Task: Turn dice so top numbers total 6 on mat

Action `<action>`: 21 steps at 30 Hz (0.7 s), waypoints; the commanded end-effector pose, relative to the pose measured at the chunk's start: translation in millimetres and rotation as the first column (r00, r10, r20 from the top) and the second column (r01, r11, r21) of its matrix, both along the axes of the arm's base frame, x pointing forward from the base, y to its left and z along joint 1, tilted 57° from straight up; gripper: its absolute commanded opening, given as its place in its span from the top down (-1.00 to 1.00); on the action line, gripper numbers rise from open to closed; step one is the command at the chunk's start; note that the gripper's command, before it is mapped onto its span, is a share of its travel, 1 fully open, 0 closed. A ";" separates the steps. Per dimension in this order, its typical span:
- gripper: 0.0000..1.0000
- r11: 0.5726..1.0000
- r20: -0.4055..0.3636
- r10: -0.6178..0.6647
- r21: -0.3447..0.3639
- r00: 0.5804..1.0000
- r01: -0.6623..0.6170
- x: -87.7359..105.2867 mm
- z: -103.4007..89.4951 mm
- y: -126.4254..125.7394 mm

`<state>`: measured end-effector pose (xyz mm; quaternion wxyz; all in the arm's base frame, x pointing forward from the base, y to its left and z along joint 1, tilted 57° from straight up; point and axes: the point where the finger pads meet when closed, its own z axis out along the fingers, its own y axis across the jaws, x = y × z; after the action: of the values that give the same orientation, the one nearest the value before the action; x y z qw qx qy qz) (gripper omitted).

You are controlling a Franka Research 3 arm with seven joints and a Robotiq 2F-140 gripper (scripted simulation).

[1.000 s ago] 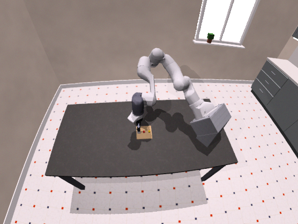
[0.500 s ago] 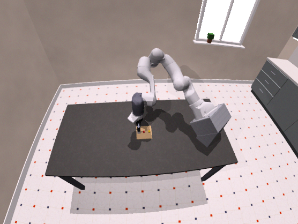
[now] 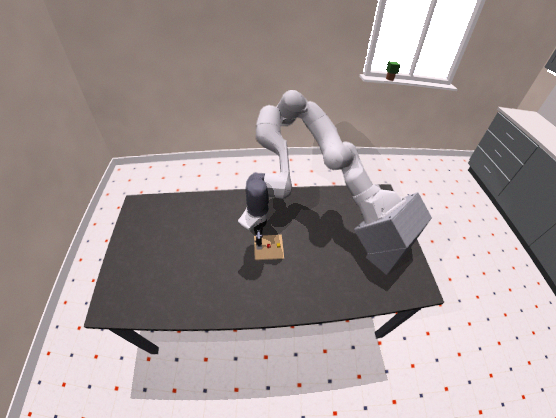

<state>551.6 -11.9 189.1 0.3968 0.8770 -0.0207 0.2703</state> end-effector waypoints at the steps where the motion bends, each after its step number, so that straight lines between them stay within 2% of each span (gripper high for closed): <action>1: 0.87 1.000 0.002 -0.001 0.004 1.000 0.001 0.6 -1.0 -0.1; 15: 0.87 1.000 0.002 -0.001 0.004 1.000 0.001 0.6 -1.0 -0.1; 21: 0.77 1.000 0.002 -0.001 0.004 1.000 0.001 0.6 -1.0 -0.1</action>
<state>551.6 -11.9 189.1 0.3968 0.8770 -0.0208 0.2703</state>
